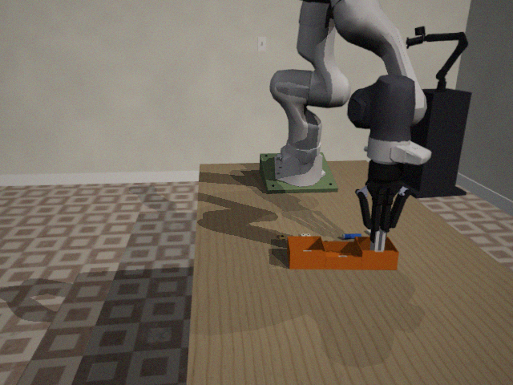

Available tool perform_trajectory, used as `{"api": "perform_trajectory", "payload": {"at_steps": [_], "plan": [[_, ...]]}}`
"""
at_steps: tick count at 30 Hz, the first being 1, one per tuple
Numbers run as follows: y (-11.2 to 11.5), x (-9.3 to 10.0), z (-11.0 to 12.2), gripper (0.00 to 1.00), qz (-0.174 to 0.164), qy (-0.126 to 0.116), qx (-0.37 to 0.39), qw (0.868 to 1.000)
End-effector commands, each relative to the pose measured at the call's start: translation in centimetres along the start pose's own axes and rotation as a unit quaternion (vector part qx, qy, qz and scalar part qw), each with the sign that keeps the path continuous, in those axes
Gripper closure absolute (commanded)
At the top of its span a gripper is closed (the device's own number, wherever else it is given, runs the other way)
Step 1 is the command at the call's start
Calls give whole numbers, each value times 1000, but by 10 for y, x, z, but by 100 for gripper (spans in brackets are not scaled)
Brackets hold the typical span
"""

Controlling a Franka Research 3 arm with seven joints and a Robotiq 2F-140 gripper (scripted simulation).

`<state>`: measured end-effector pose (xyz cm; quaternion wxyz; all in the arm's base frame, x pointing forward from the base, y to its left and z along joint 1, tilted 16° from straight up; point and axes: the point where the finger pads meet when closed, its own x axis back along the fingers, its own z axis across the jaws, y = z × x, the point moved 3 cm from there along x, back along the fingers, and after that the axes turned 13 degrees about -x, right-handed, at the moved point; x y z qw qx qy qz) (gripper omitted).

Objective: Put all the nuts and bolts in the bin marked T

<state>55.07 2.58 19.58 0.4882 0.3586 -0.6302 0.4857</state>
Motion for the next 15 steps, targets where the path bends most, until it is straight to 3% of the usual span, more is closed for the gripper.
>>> {"api": "perform_trajectory", "payload": {"at_steps": [1, 15], "plan": [[-1, 0, 0, 95, 1, 0, -2, 1000], [-1, 8, 0, 95, 1, 0, -2, 1000]]}}
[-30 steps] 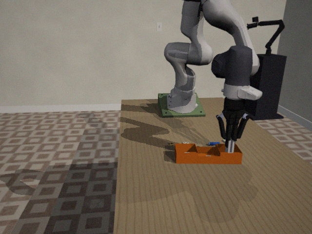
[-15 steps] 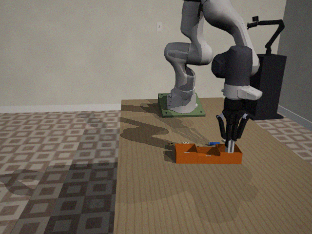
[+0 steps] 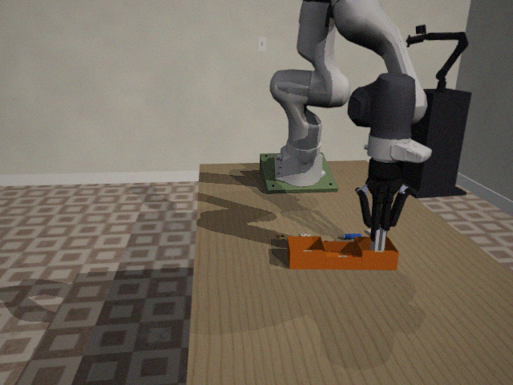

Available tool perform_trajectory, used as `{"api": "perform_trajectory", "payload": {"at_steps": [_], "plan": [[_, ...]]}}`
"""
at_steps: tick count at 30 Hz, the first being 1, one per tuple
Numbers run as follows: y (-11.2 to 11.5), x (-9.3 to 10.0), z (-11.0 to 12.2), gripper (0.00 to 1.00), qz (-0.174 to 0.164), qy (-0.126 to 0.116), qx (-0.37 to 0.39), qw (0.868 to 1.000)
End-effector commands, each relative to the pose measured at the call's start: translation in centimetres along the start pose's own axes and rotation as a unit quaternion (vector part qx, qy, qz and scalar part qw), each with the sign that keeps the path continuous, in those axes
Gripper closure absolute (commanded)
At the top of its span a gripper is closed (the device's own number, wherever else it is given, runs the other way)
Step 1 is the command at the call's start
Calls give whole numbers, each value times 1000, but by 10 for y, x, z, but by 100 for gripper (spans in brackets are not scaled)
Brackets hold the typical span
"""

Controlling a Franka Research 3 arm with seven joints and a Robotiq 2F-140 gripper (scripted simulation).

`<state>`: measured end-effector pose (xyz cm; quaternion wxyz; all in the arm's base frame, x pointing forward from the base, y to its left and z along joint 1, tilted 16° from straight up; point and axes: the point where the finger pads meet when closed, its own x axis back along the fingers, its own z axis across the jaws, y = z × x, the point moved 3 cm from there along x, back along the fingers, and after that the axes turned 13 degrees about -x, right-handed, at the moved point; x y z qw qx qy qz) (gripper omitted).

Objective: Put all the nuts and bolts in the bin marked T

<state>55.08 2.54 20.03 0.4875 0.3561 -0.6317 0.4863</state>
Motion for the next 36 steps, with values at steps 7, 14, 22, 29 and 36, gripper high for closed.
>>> {"api": "perform_trajectory", "payload": {"at_steps": [7, 14, 22, 29, 36], "plan": [[1, 13, 0, 95, -1, 0, -1, 1000], [1, 19, 0, 95, -1, 0, -1, 1000], [0, 43, 0, 95, -1, 0, -1, 1000], [0, 55, 0, 95, -1, 0, -1, 1000], [0, 55, 0, 95, -1, 0, -1, 1000]]}}
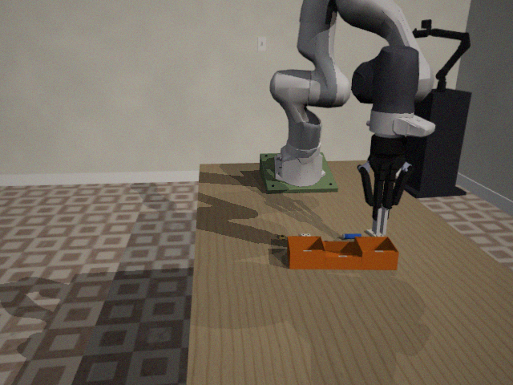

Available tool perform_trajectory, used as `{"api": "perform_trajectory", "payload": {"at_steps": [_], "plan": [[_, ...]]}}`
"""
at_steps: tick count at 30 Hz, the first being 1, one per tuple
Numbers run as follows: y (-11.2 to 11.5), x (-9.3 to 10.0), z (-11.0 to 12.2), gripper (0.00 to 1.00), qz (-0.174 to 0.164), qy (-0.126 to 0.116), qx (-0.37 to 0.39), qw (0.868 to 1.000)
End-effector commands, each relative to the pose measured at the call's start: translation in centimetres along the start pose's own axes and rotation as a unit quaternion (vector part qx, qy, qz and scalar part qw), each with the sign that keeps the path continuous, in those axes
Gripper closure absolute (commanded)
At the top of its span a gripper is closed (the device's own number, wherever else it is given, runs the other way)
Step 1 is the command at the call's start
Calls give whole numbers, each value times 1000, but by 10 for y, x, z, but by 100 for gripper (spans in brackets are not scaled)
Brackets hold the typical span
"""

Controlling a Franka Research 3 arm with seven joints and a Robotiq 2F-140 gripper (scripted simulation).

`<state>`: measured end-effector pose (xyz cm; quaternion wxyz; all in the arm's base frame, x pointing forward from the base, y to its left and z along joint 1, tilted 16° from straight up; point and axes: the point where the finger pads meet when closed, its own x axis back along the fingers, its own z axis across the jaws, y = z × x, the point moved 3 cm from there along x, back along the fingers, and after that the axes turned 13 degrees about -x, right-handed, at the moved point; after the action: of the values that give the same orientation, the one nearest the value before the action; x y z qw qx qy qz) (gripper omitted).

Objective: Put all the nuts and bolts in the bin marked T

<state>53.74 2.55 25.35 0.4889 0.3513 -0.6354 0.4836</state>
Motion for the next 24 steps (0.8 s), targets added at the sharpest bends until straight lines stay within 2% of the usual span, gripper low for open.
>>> {"api": "perform_trajectory", "payload": {"at_steps": [1, 3, 8, 10, 18, 24], "plan": [[2, 0, -1, 95, -4, 0, 6, 1000], [2, 0, -1, 95, -4, 0, 6, 1000], [2, 42, 0, 95, -4, 0, 6, 1000], [2, 42, 0, 95, -4, 0, 6, 1000], [1, 108, 0, 95, -4, 0, 6, 1000], [1, 111, 0, 95, -4, 0, 6, 1000]]}}
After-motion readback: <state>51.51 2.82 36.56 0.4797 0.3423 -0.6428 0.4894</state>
